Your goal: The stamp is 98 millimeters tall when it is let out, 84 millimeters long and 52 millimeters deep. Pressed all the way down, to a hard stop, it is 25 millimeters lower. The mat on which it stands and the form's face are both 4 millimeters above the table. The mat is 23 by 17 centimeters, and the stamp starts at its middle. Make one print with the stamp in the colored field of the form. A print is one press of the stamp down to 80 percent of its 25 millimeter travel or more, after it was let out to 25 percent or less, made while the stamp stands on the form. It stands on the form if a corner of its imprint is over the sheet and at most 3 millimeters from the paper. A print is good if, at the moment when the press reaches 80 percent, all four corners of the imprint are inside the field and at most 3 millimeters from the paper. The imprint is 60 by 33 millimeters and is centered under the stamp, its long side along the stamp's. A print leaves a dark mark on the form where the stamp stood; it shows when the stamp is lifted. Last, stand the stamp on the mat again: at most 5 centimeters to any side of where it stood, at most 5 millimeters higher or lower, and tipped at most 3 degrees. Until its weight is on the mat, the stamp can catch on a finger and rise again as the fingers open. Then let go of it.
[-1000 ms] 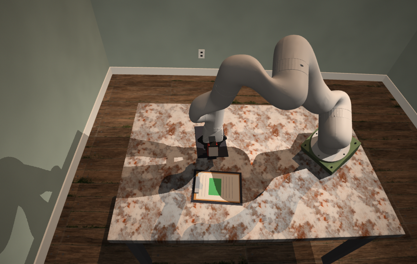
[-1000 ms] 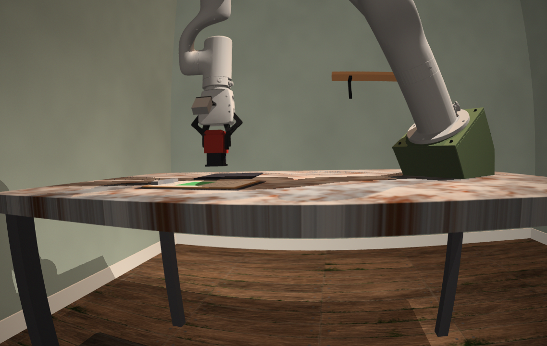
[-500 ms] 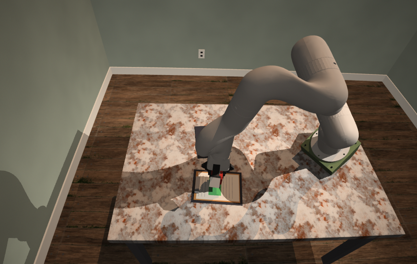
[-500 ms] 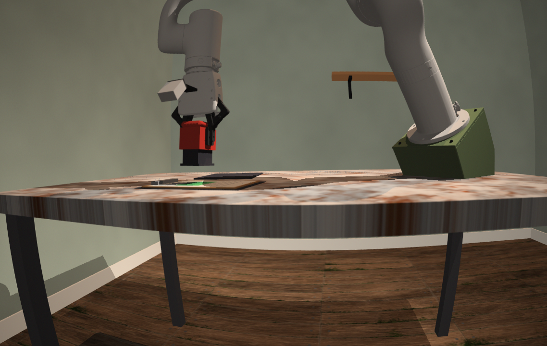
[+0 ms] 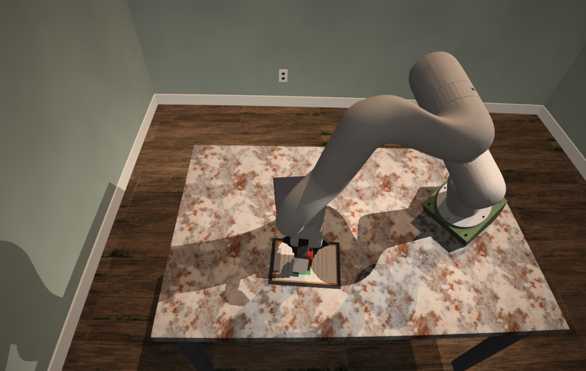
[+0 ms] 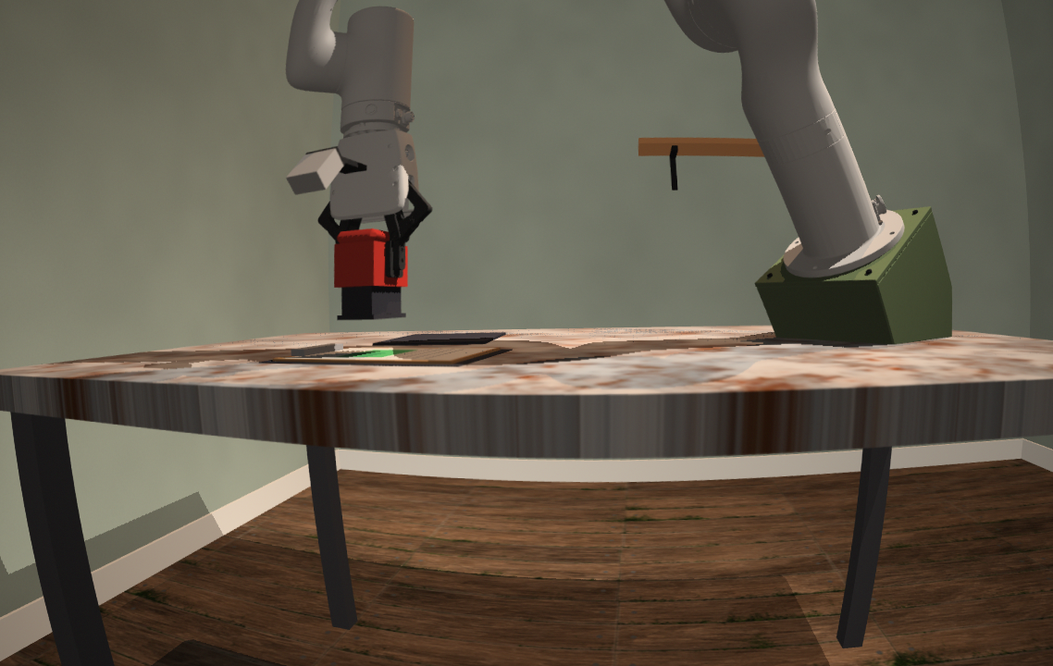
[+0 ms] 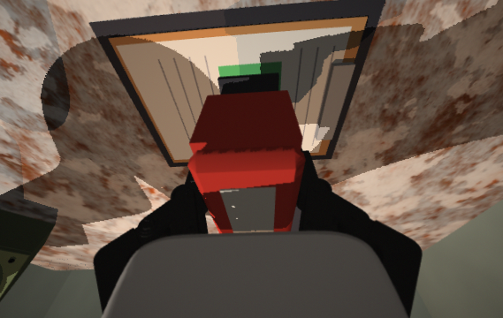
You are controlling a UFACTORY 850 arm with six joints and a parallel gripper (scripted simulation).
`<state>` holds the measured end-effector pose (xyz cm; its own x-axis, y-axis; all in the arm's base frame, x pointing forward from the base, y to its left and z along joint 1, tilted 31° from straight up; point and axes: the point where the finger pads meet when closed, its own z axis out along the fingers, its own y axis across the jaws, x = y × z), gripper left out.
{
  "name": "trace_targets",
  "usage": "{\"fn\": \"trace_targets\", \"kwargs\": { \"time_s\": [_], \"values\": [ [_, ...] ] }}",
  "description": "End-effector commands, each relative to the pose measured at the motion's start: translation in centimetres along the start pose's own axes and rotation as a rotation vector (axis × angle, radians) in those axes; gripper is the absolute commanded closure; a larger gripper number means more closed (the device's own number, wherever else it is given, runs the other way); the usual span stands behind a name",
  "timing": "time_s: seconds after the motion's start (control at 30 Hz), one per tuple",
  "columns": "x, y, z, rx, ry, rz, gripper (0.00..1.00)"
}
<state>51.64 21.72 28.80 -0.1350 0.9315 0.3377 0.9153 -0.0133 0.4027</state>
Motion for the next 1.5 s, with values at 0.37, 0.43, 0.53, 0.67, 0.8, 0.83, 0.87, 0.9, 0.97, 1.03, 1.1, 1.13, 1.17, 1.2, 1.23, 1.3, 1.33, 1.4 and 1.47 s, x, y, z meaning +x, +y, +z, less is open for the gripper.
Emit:
{"fn": "trace_targets", "kwargs": {
  "time_s": [0.37, 0.43, 0.53, 0.67, 0.8, 0.83, 0.87, 0.9, 0.97, 1.03, 1.1, 1.13, 1.17, 1.2, 1.23, 1.3, 1.33, 1.4, 1.47],
  "values": [
    [-1.1, 0.2, 0.0, 0.005, -0.005, 0.001, 0.65],
    [-1.1, 0.2, 0.0, 0.005, -0.005, 0.001, 0.65],
    [-1.1, 0.2, 0.0, 0.005, -0.005, 0.001, 0.65],
    [-1.1, 0.2, 0.0, 0.005, -0.005, 0.001, 0.65],
    [-1.1, 0.2, 0.0, 0.005, -0.005, 0.001, 0.65],
    [-1.1, 0.2, 0.1, 0.005, -0.005, 0.001, 0.65],
    [-1.1, 0.2, 0.2, 0.005, -0.005, 0.001, 0.65],
    [-1.1, 0.2, 0.3, 0.005, -0.005, 0.001, 0.65],
    [-1.1, 0.2, 0.6, 0.005, -0.005, 0.001, 0.65],
    [-1.1, 0.2, 1.0, 0.005, -0.005, 0.001, 0.65],
    [-1.1, 0.2, 1.5, 0.005, -0.005, 0.001, 0.65],
    [-1.1, 0.2, 1.7, 0.005, -0.005, 0.001, 0.65],
    [-1.1, 0.2, 1.9, 0.005, -0.005, 0.001, 0.65],
    [-1.2, 0.2, 2.2, 0.005, -0.005, 0.001, 0.65],
    [-1.2, 0.2, 2.2, 0.005, -0.005, 0.001, 0.65],
    [-1.2, 0.2, 2.4, 0.005, -0.005, 0.001, 0.65],
    [-1.2, 0.2, 2.6, 0.005, -0.005, 0.001, 0.65],
    [-1.2, 0.2, 3.1, 0.005, -0.005, 0.001, 0.65],
    [-1.2, 0.2, 3.4, 0.005, -0.005, 0.001, 0.65]
  ]
}}
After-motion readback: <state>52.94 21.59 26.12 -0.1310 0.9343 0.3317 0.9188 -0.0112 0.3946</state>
